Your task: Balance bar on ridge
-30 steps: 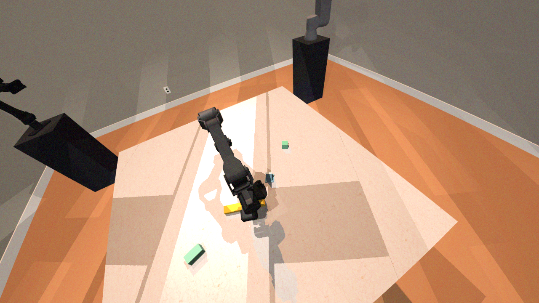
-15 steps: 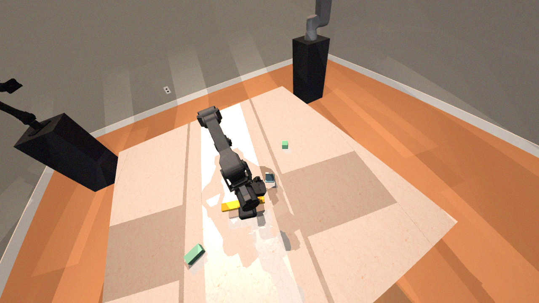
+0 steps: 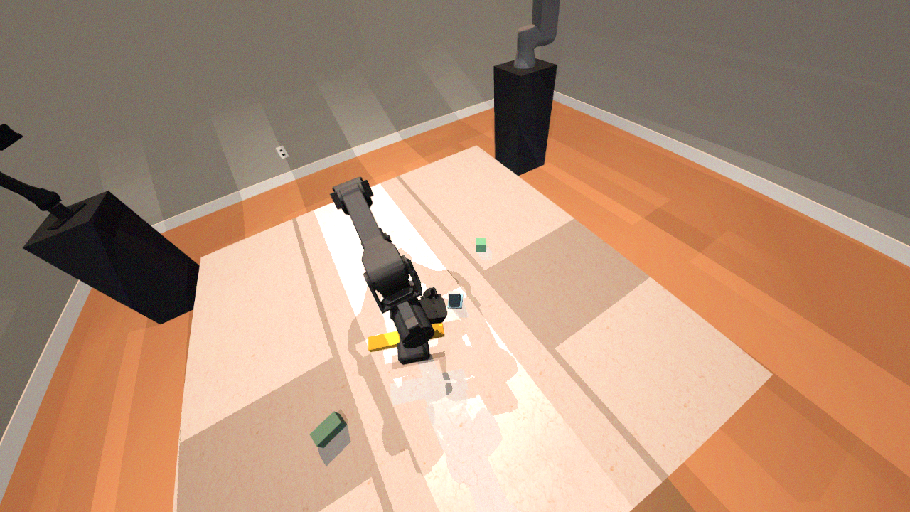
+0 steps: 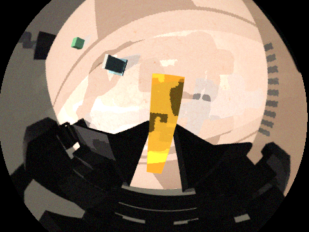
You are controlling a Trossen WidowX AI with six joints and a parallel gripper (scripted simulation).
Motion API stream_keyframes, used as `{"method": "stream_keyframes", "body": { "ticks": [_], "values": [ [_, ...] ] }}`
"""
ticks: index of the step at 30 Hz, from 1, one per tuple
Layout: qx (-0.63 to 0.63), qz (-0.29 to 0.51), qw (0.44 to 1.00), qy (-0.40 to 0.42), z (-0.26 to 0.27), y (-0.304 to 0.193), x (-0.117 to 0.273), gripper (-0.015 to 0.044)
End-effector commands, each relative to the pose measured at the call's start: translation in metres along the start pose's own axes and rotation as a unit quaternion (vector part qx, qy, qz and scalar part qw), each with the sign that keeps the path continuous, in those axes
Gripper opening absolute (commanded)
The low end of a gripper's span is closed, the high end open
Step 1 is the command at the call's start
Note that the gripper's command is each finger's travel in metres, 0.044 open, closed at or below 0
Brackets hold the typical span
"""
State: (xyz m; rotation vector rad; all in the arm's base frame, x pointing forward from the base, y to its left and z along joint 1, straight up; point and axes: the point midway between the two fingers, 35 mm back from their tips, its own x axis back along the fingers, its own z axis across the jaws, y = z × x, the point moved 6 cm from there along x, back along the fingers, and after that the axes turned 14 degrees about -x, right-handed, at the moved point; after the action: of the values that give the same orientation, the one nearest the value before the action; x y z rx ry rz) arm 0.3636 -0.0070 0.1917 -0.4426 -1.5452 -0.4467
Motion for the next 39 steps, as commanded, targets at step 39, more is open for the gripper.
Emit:
{"method": "stream_keyframes", "body": {
  "ticks": [39],
  "values": [
    [0.431,-0.008,0.902,-0.005,0.109,0.073,0.019,0.0000]
  ]
}}
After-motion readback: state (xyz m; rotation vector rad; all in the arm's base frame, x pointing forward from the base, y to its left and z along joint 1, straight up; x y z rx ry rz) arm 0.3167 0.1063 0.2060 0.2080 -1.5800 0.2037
